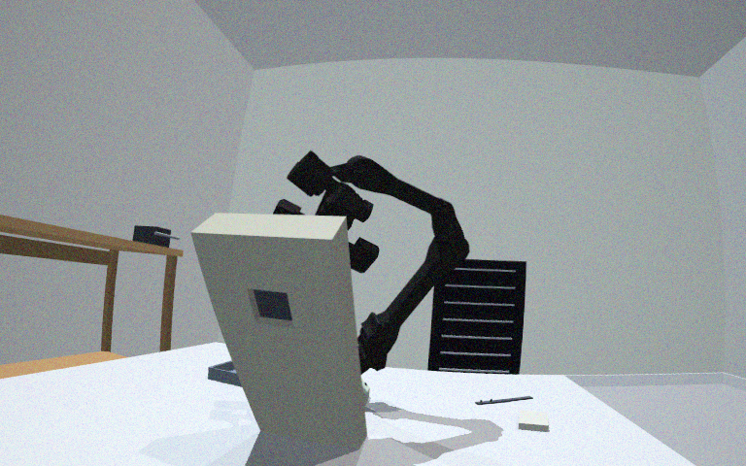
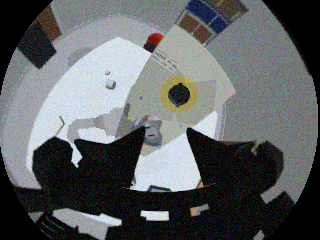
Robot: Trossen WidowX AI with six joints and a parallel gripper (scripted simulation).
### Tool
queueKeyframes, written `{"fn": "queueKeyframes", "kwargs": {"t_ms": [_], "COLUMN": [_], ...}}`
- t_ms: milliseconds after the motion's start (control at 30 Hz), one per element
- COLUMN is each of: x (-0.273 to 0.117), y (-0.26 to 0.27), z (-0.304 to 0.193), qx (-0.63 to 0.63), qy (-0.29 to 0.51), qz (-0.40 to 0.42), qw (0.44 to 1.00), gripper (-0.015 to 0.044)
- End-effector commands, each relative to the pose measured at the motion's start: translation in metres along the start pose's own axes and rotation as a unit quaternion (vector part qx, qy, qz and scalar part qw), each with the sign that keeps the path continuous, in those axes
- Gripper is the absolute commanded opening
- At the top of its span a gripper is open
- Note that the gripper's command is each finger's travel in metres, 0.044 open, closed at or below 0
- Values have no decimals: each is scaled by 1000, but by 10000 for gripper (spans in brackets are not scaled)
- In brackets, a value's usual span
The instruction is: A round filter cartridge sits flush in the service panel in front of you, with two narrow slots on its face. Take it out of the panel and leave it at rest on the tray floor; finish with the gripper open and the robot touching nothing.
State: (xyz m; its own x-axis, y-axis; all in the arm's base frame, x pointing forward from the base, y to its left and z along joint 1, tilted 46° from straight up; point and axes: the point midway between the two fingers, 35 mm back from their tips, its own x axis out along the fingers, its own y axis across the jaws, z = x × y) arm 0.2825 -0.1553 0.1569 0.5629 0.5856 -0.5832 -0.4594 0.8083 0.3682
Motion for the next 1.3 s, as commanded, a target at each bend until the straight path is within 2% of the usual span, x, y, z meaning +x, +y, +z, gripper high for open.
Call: {"fn": "queueKeyframes", "kwargs": {"t_ms": [0,267,1267], "x": [18,19,66], "y": [24,24,29], "z": [-28,-28,-33], "qx": [284,284,284], "qy": [65,65,65], "qz": [28,28,28], "qw": [956,956,956], "gripper": [305,305,305]}}
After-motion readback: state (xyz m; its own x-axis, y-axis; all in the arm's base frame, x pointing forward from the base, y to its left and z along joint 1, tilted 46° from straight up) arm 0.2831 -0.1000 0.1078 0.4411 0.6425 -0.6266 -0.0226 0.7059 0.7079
